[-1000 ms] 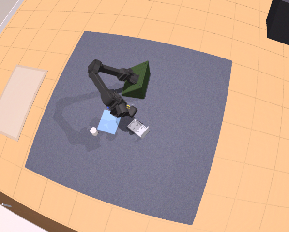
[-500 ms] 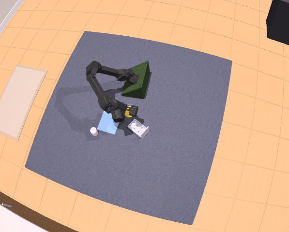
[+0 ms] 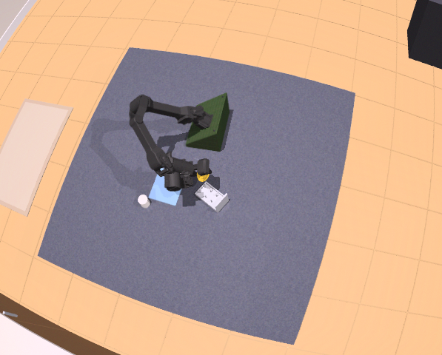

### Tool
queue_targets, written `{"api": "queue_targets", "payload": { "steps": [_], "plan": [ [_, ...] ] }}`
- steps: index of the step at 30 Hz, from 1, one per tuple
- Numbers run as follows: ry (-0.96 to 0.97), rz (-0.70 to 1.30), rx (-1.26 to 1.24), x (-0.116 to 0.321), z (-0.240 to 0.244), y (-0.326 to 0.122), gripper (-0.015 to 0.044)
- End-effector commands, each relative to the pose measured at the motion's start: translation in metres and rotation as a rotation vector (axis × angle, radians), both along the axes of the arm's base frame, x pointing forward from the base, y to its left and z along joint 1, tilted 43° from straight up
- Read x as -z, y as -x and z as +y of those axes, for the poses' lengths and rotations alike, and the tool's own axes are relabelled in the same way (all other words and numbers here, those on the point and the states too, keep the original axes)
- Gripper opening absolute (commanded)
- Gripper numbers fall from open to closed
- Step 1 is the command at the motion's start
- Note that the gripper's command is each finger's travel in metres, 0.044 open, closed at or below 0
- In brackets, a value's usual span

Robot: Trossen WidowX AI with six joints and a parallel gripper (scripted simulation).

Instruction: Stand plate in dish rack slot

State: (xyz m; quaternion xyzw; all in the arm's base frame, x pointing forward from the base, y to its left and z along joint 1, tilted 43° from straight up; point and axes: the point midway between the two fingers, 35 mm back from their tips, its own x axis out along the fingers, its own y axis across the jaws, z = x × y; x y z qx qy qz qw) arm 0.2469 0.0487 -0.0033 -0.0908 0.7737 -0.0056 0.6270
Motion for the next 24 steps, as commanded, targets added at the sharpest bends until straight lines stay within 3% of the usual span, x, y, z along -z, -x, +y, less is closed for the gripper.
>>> {"api": "queue_targets", "payload": {
  "steps": [1,24],
  "plan": [
    [-0.078,0.003,-0.053,0.005,-0.001,0.001,0.0000],
    [-0.493,-0.176,-0.426,0.028,-0.017,-0.003,0.0000]
  ]
}}
